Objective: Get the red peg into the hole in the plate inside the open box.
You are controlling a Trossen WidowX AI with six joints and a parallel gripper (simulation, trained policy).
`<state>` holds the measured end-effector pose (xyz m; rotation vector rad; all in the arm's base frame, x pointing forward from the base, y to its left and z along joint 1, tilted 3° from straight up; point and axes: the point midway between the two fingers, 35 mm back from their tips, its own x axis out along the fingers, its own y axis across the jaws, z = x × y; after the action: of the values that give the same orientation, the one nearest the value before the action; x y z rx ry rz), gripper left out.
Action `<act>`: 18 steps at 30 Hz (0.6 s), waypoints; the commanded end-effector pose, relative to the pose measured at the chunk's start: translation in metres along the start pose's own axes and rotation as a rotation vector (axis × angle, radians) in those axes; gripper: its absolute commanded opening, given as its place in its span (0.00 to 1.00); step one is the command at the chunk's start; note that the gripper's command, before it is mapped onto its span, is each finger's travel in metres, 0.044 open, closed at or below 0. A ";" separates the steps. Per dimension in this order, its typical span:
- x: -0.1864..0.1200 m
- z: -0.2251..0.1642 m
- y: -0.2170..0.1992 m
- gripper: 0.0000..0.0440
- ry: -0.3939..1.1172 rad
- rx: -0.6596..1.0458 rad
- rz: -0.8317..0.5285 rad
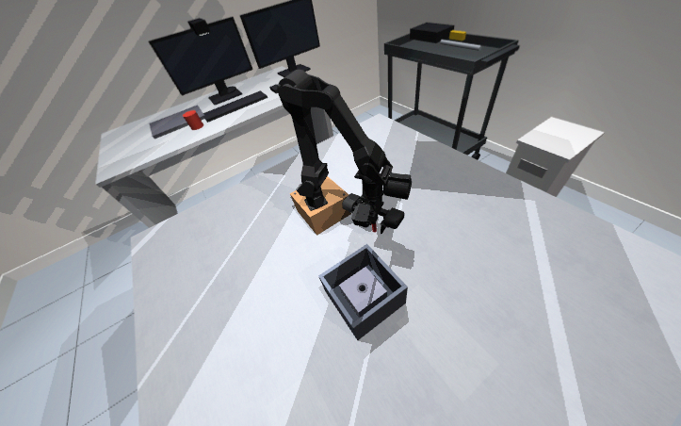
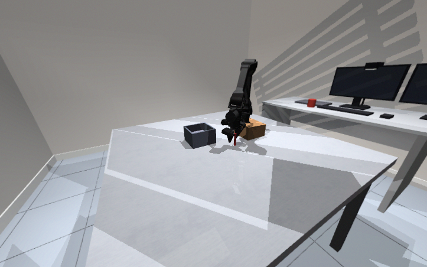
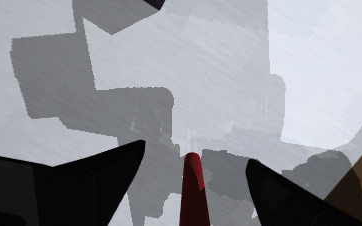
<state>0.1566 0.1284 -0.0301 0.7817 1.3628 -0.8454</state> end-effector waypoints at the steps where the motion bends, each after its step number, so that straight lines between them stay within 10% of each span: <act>1: 0.004 -0.003 -0.001 0.61 0.020 -0.001 -0.011; 11: 0.003 -0.005 0.001 0.02 0.086 -0.032 -0.049; 18: -0.011 0.004 0.014 0.00 0.036 -0.073 -0.006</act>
<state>0.1643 0.1322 -0.0258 0.7505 1.4409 -0.8071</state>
